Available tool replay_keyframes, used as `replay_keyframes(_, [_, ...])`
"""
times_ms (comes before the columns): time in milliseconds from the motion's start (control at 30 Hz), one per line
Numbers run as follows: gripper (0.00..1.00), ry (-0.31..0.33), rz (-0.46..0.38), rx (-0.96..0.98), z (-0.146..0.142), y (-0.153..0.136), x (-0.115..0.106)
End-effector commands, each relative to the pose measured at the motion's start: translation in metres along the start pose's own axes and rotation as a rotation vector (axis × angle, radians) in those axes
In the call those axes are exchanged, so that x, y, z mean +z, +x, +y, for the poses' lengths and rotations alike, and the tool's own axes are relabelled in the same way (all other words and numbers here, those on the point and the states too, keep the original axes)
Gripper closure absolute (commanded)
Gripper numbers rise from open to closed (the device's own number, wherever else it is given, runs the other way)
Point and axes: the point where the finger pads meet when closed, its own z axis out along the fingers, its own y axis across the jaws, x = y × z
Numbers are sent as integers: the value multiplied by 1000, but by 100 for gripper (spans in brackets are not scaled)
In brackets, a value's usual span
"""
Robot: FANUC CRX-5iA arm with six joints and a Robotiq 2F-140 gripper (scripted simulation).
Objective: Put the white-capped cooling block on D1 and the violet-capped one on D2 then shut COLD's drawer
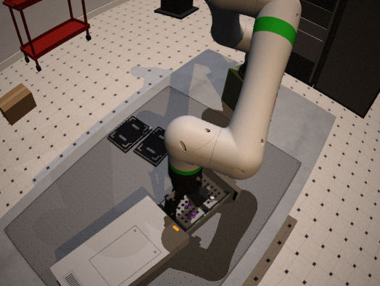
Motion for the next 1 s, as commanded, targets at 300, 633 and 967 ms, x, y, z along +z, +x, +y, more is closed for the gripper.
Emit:
replay_keyframes(300, [90,-2,1,0,1,0,-2])
replay_keyframes(633, [90,-2,1,0,1,0,-5])
replay_keyframes(967, [90,-2,1,0,1,0,-8])
